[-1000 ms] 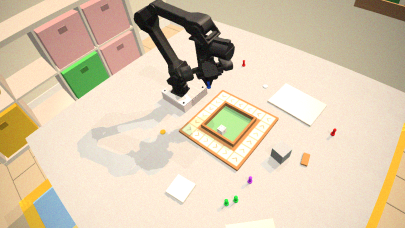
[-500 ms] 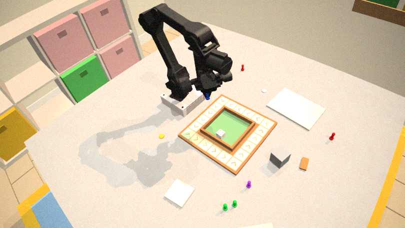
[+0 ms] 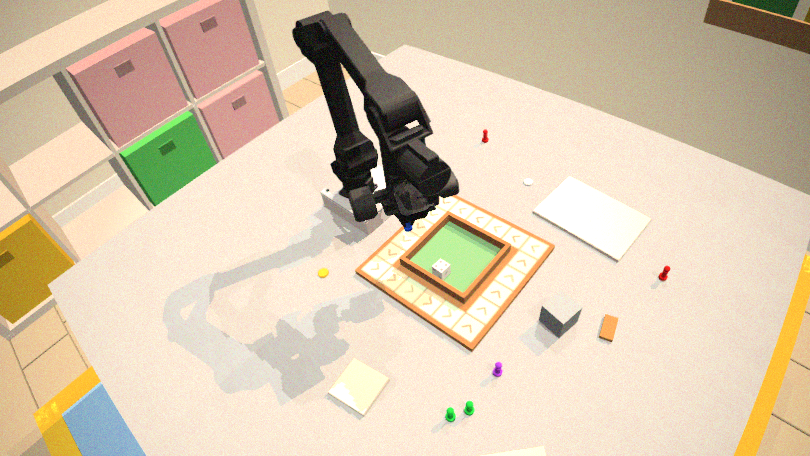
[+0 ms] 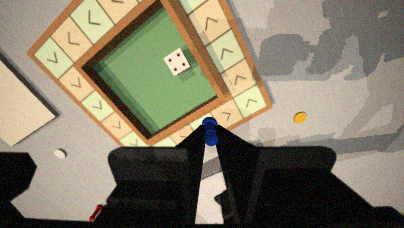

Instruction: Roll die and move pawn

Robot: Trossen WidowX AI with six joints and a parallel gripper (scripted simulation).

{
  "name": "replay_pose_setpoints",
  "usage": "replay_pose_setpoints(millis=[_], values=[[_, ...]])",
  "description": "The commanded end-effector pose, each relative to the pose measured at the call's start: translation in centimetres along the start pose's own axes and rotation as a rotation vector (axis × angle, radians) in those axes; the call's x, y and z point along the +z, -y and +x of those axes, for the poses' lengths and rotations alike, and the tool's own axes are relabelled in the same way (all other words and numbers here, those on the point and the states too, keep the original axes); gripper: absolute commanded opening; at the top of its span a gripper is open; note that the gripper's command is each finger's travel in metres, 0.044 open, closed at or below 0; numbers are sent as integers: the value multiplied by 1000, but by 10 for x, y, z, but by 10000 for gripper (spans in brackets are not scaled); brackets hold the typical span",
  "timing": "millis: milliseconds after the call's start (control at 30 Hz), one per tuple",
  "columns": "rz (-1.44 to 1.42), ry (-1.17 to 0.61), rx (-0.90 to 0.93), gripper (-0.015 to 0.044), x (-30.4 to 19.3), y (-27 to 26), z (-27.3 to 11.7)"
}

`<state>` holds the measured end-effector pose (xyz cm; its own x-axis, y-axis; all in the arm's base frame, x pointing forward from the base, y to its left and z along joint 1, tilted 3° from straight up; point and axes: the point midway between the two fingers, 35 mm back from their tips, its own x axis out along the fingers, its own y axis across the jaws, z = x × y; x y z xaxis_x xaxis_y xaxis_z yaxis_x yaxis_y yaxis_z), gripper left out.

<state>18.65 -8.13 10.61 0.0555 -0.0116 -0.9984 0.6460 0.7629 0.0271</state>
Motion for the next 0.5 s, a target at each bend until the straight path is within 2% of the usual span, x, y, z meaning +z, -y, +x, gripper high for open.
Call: replay_pose_setpoints(millis=[0, 467], values=[[0, -7, -1, 0, 12, 13, 11], [19, 5, 6, 0, 39, 53, 36]])
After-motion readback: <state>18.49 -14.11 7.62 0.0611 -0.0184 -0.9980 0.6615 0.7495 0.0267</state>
